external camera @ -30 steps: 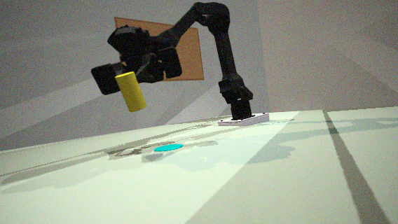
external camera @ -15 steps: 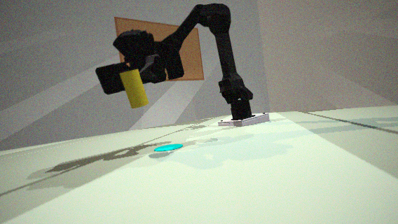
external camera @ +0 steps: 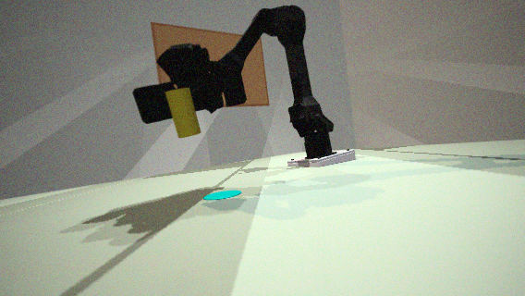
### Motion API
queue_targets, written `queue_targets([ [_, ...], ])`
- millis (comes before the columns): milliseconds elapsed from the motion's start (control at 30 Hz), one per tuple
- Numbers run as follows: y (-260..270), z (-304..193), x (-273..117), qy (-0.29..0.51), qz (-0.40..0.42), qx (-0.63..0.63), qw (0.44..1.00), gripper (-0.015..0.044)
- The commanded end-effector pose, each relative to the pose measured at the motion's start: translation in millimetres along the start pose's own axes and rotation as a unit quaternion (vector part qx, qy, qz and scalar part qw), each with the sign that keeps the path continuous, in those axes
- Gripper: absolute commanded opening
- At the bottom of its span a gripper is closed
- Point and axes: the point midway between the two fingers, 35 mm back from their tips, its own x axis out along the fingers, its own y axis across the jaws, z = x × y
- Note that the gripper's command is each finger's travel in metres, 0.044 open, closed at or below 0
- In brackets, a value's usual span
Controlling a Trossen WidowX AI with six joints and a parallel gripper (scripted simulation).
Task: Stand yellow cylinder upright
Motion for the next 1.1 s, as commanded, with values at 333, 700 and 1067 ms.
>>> queue_targets([
  [333,10,-2,-11,-0.031,0.015,-0.012,0.999,0.0105],
  [700,19,-3,-20,-0.052,0.026,-0.026,0.998,0.0105],
  [1067,28,-5,-29,-0.072,0.038,-0.041,0.996,0.0105],
])
